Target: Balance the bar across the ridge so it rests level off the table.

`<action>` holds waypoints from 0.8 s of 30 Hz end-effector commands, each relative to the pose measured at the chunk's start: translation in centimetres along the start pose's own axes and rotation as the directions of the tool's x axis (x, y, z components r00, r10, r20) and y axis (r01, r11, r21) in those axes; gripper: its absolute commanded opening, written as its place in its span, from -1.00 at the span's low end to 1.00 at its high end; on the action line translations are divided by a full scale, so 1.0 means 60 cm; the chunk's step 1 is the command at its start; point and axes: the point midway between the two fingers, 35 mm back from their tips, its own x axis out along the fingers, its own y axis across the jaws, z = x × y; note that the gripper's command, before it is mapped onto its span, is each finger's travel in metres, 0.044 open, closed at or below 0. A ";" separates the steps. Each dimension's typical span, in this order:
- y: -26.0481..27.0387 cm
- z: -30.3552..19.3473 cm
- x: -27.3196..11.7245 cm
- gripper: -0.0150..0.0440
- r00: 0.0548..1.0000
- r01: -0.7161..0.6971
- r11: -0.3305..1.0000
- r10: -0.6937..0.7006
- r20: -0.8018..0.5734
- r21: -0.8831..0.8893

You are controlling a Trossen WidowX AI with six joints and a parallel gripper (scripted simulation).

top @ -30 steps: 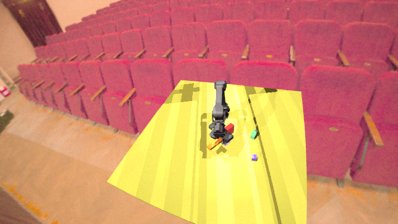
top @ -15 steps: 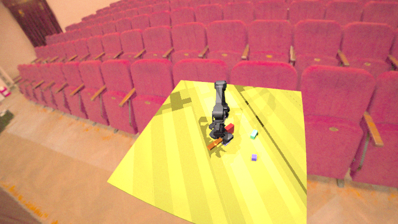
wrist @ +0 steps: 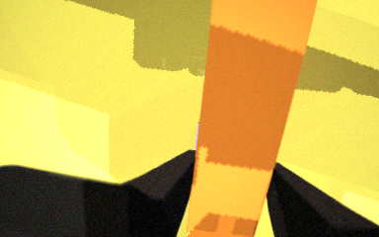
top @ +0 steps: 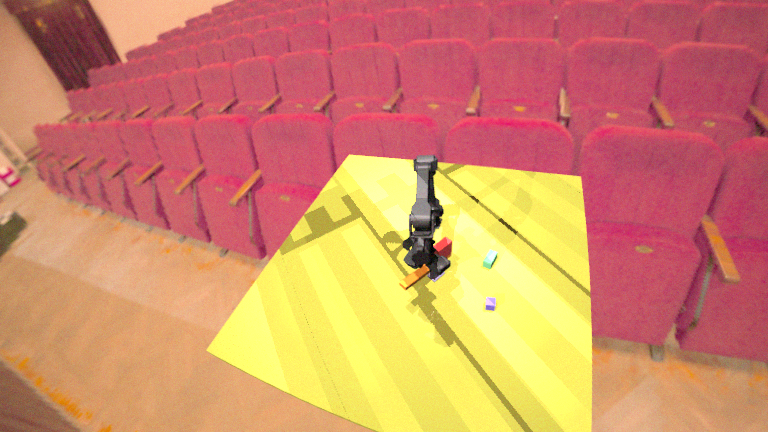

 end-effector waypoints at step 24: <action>0.001 0.000 0.005 -0.49 1.000 -0.004 1.000 0.004 -0.001 0.001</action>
